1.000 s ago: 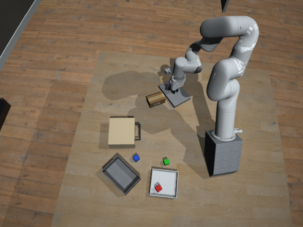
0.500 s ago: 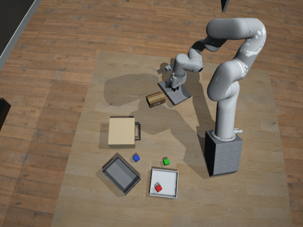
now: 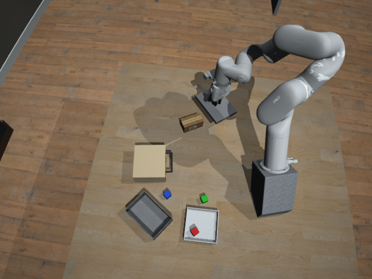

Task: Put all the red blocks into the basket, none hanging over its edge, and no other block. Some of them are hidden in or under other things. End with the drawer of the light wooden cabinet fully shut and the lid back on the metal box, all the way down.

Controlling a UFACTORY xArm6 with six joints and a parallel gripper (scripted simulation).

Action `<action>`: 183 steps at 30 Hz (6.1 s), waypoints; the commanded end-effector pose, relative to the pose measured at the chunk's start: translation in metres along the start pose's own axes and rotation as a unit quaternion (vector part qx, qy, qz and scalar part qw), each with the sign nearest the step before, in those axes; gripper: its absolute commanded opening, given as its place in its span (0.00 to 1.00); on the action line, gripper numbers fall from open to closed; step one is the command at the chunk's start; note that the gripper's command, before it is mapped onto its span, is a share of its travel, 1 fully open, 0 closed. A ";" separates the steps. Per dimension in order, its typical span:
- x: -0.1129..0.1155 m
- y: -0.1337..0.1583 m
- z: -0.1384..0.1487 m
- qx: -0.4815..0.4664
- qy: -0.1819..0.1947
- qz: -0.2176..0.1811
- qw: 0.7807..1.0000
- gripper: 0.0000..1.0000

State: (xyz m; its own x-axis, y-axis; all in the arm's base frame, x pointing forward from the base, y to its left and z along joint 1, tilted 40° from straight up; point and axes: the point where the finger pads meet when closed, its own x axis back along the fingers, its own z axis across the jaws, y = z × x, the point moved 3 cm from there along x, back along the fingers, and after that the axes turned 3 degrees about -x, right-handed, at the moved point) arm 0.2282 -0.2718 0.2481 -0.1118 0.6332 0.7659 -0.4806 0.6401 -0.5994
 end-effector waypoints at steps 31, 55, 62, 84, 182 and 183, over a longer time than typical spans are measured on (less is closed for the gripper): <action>0.059 -0.005 -0.008 0.002 -0.002 -0.005 1.000 0.00; 0.076 0.038 -0.303 0.099 -0.011 -0.047 0.994 0.00; 0.076 0.109 -0.368 0.120 -0.003 -0.024 0.993 0.00; 0.057 0.327 -0.546 0.133 0.001 -0.001 0.991 0.00; -0.011 0.327 -0.547 0.132 0.001 -0.001 0.991 0.00; -0.011 0.327 -0.547 0.132 0.001 -0.001 0.991 0.00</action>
State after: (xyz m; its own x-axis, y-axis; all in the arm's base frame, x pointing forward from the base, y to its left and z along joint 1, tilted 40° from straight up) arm 0.5465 0.1662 -0.0855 -0.1045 0.6354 0.7651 -0.6934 0.5049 -0.5141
